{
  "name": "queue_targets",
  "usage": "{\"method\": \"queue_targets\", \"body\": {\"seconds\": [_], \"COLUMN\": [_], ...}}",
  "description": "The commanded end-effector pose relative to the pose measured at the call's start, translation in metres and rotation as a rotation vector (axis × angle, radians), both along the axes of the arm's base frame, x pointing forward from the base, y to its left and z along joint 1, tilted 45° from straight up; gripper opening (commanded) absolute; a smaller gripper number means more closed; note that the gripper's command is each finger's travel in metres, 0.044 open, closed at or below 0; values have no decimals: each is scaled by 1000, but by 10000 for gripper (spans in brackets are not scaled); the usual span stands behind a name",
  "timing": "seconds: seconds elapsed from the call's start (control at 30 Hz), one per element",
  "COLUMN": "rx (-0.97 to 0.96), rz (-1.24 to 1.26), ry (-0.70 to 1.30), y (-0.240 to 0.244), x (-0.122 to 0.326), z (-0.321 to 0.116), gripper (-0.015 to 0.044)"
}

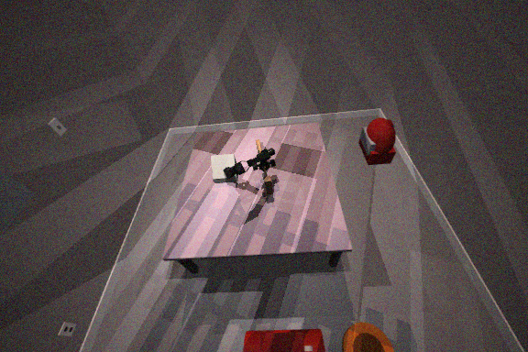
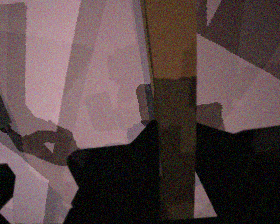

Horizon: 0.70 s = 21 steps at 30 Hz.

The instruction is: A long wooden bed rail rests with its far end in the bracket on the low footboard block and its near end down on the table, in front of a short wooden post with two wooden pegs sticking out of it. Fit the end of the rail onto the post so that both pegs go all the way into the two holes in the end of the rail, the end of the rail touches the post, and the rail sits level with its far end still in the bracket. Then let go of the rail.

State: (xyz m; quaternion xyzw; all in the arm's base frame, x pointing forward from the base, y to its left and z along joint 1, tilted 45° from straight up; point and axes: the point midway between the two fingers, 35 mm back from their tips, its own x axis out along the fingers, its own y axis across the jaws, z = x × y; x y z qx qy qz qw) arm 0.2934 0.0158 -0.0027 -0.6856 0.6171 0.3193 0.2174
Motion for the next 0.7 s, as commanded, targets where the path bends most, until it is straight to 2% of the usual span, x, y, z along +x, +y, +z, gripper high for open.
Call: {"method": "queue_targets", "body": {"seconds": [0.0,0.67], "rx": [4,4], "rz": [5,5], "ry": [-2,-2], "y": [3,1], "x": [0,0], "z": [0,-1], "gripper": [0,0]}}
